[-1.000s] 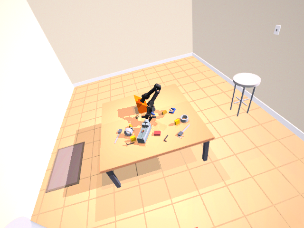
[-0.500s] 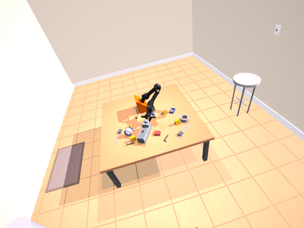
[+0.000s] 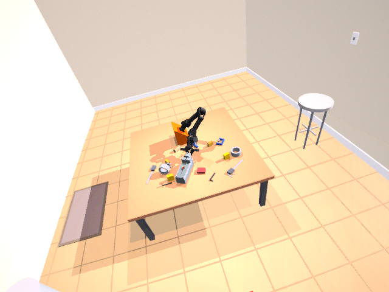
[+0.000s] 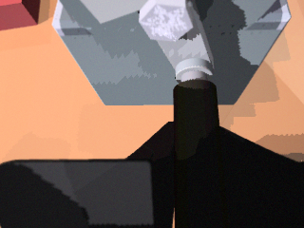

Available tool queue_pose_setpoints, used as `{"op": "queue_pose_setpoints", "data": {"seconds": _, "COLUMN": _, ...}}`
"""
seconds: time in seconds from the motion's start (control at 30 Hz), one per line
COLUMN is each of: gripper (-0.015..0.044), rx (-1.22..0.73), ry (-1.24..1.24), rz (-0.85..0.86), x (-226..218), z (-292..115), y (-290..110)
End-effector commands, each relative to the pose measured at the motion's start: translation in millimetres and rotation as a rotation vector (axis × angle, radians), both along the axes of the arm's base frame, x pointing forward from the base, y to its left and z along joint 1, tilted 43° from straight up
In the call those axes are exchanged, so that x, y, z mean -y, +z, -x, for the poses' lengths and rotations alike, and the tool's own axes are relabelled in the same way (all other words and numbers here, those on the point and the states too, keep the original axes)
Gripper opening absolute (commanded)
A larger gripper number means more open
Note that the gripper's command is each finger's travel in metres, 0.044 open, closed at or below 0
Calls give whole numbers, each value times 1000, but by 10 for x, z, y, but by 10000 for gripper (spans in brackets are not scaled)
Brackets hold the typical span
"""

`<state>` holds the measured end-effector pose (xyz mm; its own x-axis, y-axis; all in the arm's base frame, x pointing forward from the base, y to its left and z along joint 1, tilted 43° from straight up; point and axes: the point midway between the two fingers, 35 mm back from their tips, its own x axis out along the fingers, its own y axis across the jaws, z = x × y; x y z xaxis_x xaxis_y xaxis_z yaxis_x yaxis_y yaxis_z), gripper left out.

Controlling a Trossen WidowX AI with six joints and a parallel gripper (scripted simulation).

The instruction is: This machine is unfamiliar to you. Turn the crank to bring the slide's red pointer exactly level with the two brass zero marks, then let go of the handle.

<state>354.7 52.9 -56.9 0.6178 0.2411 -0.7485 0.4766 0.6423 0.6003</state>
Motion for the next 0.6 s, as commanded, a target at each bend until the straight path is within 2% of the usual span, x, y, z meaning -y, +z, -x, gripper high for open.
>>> {"op": "queue_pose_setpoints", "data": {"seconds": 0.0, "gripper": 0, "rx": -12, "ry": -17, "rz": 10, "x": 78, "z": 45, "y": -28}}
{"op": "queue_pose_setpoints", "data": {"seconds": 0.57, "gripper": 0, "rx": -12, "ry": -17, "rz": 10, "x": 206, "z": 84, "y": 3}}
